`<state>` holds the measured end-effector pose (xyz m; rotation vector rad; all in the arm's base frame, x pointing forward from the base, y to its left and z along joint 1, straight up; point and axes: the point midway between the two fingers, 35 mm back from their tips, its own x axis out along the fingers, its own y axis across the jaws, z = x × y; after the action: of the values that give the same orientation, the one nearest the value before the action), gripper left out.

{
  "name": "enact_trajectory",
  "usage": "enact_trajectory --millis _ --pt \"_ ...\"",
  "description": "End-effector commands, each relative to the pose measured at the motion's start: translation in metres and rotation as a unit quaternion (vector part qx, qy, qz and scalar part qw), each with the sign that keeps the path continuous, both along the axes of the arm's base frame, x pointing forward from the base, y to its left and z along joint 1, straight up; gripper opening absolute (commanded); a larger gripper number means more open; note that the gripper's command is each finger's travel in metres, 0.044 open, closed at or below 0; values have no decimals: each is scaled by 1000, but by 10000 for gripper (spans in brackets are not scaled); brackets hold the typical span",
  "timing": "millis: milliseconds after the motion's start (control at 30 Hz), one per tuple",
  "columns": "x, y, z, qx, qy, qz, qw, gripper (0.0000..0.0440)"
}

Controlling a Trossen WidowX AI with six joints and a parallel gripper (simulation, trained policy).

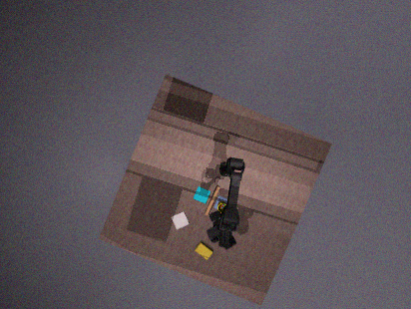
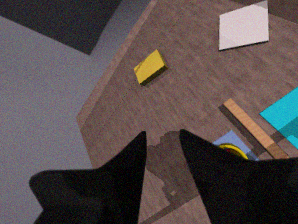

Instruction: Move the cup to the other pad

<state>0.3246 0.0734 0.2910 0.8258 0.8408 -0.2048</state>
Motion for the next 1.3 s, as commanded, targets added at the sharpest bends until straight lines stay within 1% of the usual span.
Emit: enact_trajectory --millis 0,433,633,833,1267 --pt "-1 2 -4 9 26 -14 1000 149" --pt "-13 5 -31 12 135 -54 989 131" --pt "-21 4 -46 1 184 -68 981 139" --pt "-29 3 -62 -14 233 -79 969 148" --pt "-49 -4 -94 -50 330 -105 937 147"
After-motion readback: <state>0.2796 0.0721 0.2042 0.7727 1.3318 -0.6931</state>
